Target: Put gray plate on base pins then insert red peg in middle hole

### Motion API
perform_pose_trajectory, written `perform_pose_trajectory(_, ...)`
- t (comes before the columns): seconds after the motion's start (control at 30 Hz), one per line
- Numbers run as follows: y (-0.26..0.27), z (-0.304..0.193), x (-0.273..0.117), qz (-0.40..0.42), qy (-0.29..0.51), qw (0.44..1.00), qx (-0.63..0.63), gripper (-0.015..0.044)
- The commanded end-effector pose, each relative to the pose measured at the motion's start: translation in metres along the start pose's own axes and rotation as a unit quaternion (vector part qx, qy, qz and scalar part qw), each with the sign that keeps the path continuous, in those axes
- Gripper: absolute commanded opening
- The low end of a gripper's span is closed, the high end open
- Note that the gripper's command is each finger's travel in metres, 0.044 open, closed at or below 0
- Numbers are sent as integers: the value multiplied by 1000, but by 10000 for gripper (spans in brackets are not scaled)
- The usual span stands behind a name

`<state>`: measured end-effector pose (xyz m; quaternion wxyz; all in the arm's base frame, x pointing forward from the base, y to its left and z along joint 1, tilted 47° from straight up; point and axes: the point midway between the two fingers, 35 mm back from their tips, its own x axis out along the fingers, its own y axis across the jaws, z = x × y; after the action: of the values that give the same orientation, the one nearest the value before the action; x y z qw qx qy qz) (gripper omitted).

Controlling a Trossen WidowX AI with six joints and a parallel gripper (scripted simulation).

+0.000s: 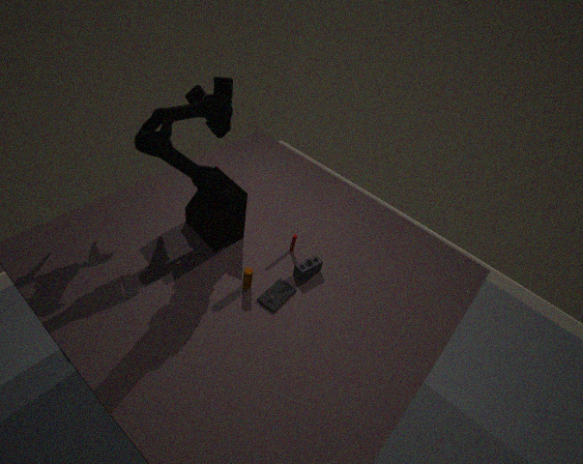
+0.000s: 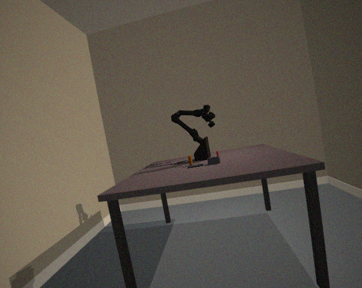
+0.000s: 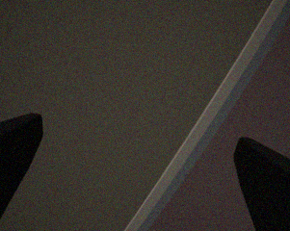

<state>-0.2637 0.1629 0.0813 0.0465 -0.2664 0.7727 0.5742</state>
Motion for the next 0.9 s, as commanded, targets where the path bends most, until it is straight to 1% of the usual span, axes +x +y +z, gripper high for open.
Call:
perform_pose_trajectory(0.0, 0, 0, 0, 0, 0, 1000, 0, 426)
perform_pose_trajectory(0.03, -1, 2, -1, -2, -5, 1000, 0, 440)
perform_pose_trajectory(0.07, -4, 10, -5, -8, -18, 1000, -1, 440)
perform_pose_trajectory(0.17, -22, 48, -31, -47, -90, 995, -1, 440)
perform_pose_trajectory(0.33, -64, 100, -89, -132, -192, 972, 10, 440)
perform_pose_trajectory(0.47, -98, 124, -140, -187, -244, 951, 22, 440)
perform_pose_trajectory(0.57, -125, 133, -176, -227, -271, 935, 35, 440)
perform_pose_trajectory(0.67, -146, 136, -203, -264, -281, 922, 46, 440)
perform_pose_trajectory(0.87, -218, 121, -280, -382, -269, 880, 88, 440)
